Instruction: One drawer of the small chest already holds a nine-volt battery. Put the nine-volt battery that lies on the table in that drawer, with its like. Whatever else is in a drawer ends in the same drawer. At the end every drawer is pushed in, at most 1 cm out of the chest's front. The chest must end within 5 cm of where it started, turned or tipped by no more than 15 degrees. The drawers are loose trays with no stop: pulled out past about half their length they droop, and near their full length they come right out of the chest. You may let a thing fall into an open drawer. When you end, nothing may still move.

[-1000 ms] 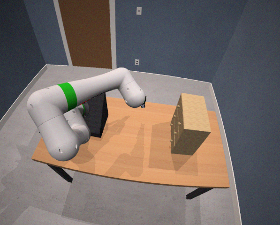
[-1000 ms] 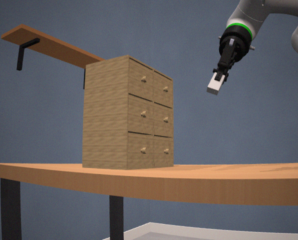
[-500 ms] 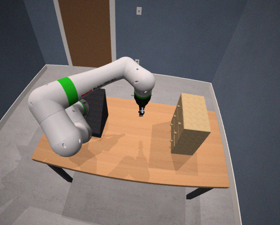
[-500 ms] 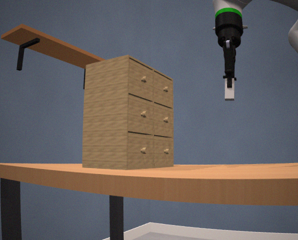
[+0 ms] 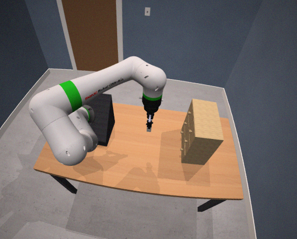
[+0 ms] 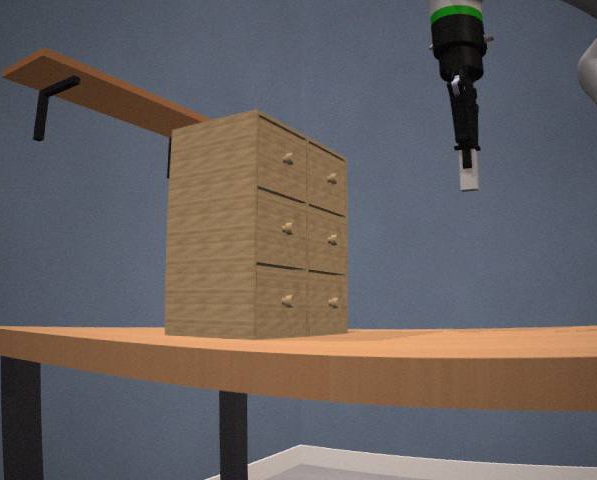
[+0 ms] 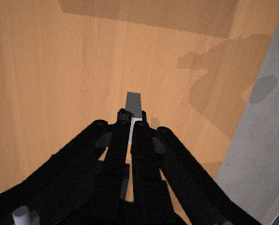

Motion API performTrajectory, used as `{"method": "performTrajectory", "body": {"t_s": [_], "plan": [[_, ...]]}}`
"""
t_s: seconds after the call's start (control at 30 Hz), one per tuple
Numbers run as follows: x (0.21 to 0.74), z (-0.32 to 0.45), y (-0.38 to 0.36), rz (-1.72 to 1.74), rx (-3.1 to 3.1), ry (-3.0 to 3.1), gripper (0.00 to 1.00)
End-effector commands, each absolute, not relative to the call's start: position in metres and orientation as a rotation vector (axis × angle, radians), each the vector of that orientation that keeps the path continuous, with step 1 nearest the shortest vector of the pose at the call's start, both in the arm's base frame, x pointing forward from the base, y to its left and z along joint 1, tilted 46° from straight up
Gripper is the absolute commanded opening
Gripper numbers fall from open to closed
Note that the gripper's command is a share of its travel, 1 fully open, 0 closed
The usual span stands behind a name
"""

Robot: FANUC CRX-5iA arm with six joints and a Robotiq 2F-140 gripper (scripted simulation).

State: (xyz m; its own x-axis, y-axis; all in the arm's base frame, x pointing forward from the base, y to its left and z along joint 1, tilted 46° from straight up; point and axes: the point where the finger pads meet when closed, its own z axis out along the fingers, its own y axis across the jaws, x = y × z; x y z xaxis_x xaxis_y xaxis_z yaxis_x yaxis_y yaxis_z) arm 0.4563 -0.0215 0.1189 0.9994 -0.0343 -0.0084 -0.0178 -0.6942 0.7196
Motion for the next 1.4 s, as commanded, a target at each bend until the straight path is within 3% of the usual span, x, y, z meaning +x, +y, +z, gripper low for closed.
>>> {"method": "performTrajectory", "body": {"t_s": [0.0,0.13,0.17,1.37], "plan": [[0.4564,0.1190,-0.0212,-0.026,2.338,-0.035,0.00],[0.4564,0.1190,-0.0212,-0.026,2.338,-0.035,0.00],[0.4564,0.1190,-0.0212,-0.026,2.338,-0.035,1.00],[0.4564,0.1190,-0.0212,-0.026,2.338,-0.035,1.00]]}}
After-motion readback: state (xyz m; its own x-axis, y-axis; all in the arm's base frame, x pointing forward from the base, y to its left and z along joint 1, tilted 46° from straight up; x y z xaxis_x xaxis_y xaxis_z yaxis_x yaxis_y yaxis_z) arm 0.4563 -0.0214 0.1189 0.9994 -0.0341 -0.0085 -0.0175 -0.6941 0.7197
